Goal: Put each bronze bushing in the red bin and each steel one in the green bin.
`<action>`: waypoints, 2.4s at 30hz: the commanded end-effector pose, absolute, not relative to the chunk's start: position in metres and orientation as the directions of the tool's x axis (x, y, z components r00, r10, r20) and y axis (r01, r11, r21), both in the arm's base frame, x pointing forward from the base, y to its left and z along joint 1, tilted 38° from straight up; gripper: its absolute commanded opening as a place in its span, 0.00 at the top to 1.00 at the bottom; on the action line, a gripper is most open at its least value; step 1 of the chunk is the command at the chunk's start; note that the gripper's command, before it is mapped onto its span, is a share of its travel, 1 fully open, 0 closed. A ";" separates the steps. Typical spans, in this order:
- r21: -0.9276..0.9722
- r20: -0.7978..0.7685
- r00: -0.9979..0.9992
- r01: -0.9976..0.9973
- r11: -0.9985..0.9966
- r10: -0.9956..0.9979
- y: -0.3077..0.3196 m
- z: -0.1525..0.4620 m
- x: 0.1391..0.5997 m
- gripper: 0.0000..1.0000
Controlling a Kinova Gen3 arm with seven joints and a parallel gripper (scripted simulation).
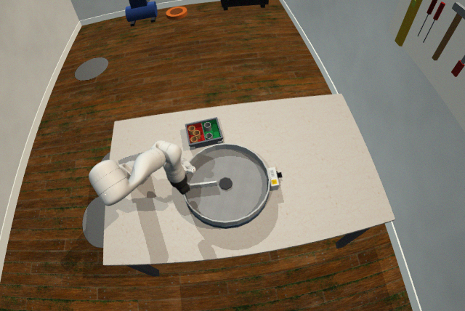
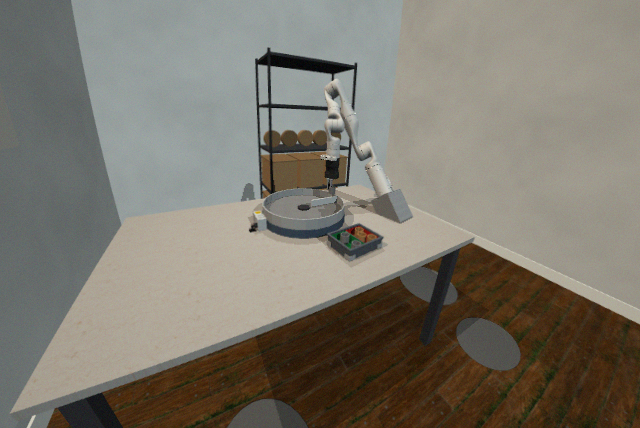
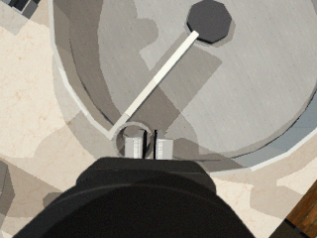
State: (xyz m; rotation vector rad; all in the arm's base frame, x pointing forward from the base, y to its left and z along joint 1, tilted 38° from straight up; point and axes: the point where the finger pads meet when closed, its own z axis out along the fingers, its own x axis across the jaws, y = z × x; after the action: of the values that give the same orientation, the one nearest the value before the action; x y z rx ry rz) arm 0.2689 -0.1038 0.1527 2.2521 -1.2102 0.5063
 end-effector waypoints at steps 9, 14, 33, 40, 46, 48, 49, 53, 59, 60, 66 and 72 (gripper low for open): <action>0.274 0.545 0.537 -0.840 -0.469 -0.644 -0.081 0.180 0.267 1.00; 0.275 0.545 0.538 -0.839 -0.469 -0.643 -0.078 0.184 0.267 1.00; 0.271 0.548 0.533 -0.842 -0.466 -0.645 -0.030 0.148 0.300 1.00; 0.271 0.548 0.533 -0.842 -0.466 -0.644 0.003 0.125 0.320 1.00; 0.272 0.547 0.534 -0.842 -0.467 -0.644 0.036 0.102 0.341 1.00; 0.272 0.547 0.534 -0.842 -0.467 -0.644 0.045 0.097 0.346 1.00; 0.272 0.547 0.534 -0.842 -0.467 -0.644 0.045 0.097 0.346 1.00; 0.272 0.547 0.535 -0.841 -0.467 -0.644 0.070 0.079 0.362 1.00; 0.273 0.547 0.535 -0.841 -0.467 -0.644 0.094 0.062 0.377 1.00; 0.273 0.546 0.536 -0.841 -0.468 -0.644 0.103 0.056 0.383 1.00; 0.273 0.546 0.536 -0.840 -0.468 -0.644 0.128 0.039 0.398 1.00; 0.274 0.546 0.537 -0.840 -0.468 -0.644 0.161 0.016 0.419 1.00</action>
State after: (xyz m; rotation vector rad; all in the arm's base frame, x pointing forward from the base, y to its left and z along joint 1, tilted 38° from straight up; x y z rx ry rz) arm 0.4121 0.1427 0.0348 2.2693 -1.2187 0.5196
